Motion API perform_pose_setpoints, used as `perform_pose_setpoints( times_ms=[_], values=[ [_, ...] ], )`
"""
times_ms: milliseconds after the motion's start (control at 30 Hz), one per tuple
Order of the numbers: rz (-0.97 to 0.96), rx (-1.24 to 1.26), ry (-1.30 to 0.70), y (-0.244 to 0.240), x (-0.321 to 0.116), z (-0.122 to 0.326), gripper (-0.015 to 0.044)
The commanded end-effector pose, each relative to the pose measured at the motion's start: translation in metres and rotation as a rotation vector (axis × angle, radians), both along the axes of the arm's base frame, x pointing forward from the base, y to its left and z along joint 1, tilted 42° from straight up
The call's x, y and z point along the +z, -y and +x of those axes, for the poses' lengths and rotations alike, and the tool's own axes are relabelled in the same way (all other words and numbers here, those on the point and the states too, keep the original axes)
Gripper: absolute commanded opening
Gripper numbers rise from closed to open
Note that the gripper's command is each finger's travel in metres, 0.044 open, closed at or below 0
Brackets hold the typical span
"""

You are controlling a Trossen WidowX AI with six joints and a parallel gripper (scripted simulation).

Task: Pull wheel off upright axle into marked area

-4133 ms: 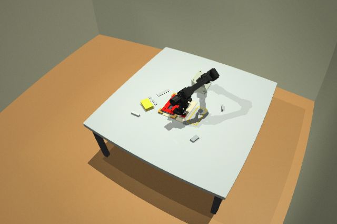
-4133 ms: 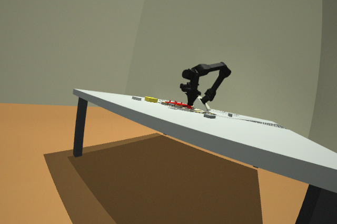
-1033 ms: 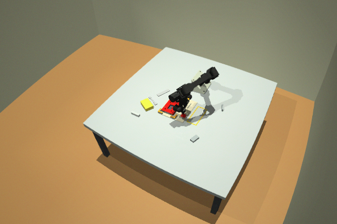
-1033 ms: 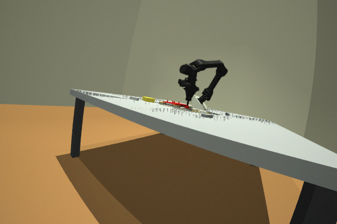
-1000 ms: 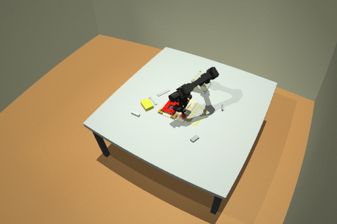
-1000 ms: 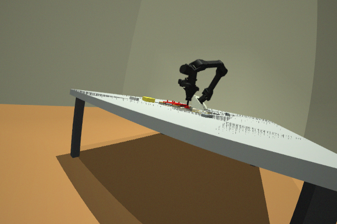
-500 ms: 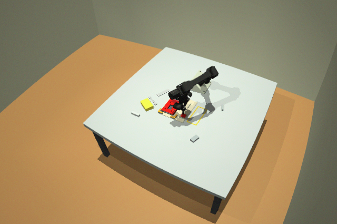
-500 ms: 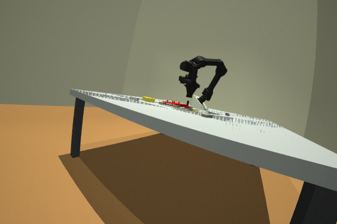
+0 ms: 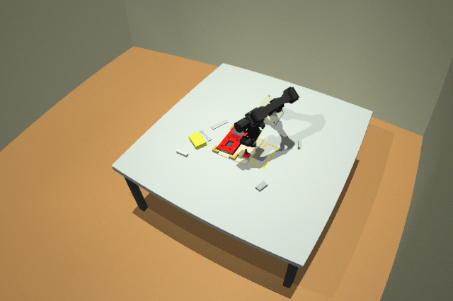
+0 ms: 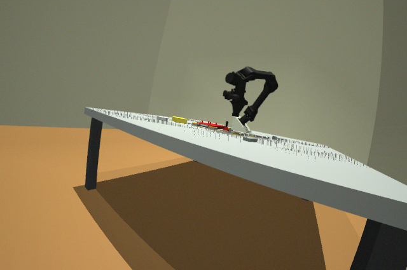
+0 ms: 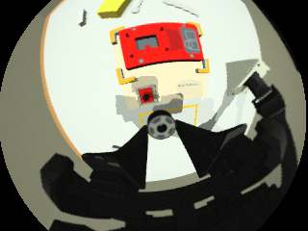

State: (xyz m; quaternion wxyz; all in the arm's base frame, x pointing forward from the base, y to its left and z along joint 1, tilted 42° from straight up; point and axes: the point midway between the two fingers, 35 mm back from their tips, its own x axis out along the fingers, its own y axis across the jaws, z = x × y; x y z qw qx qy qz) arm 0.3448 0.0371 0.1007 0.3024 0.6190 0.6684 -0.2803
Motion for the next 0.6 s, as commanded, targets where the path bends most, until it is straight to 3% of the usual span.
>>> perform_pose_setpoints(
  times_ms=[0,567],
  values=[
    [0.003,-0.003,-0.002,-0.010,0.012,-0.011,0.0000],
    [0.005,-0.001,-0.001,-0.038,0.038,-0.046,0.0000]
  ],
)
